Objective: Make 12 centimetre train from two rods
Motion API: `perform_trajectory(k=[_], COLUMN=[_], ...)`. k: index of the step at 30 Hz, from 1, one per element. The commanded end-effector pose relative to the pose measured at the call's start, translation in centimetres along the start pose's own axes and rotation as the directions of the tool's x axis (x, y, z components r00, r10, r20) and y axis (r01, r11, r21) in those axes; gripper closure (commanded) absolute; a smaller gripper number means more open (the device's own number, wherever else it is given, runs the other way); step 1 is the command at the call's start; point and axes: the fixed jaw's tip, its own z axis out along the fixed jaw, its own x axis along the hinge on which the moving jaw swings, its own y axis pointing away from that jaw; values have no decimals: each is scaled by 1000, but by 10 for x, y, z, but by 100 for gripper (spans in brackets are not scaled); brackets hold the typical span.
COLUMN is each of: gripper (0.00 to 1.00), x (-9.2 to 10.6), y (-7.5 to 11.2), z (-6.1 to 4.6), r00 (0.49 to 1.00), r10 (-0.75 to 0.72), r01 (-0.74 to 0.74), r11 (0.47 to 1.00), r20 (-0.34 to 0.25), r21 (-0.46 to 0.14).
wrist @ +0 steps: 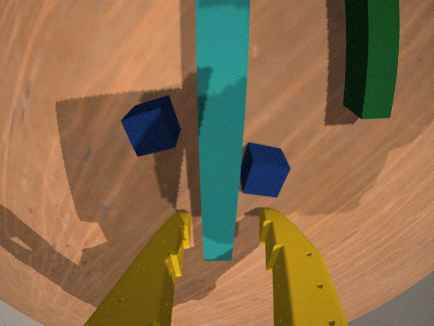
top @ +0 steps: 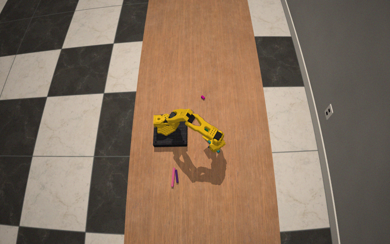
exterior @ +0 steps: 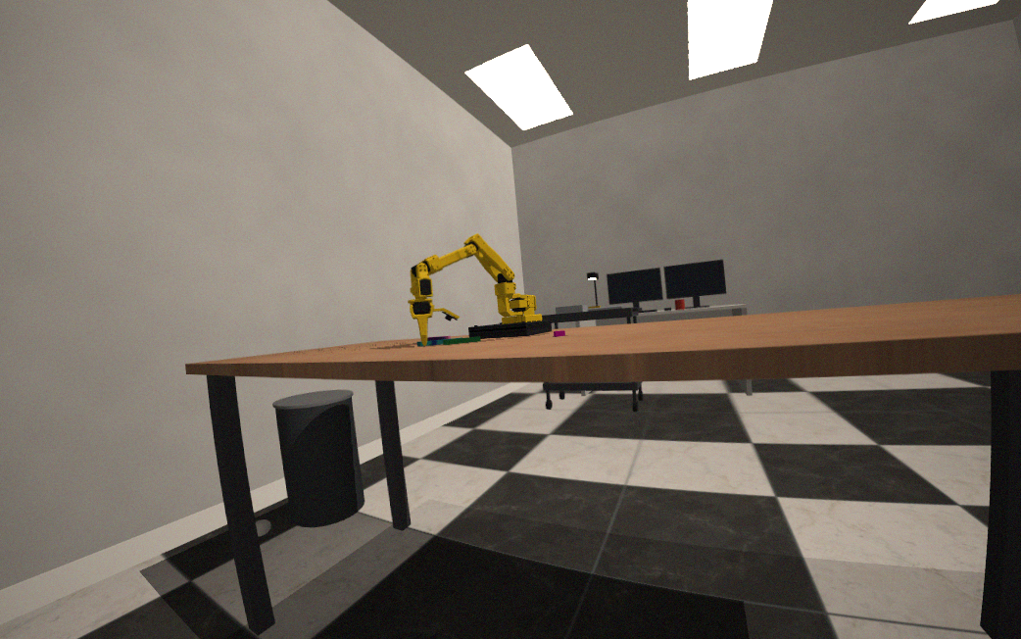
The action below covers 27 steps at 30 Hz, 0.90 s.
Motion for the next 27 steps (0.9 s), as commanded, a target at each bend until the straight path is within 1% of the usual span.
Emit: perform_trajectory(k=[1, 17, 27], gripper=[89, 98, 100], x=[-4, -4, -4], y=[3, 3, 3], z=[6, 6, 6], r00=[1000, 1000, 1000], r10=[-5, -5, -5], r01=[5, 5, 5], r11=[1000, 1000, 1000], r20=[25, 25, 25], r21=[-8, -8, -8])
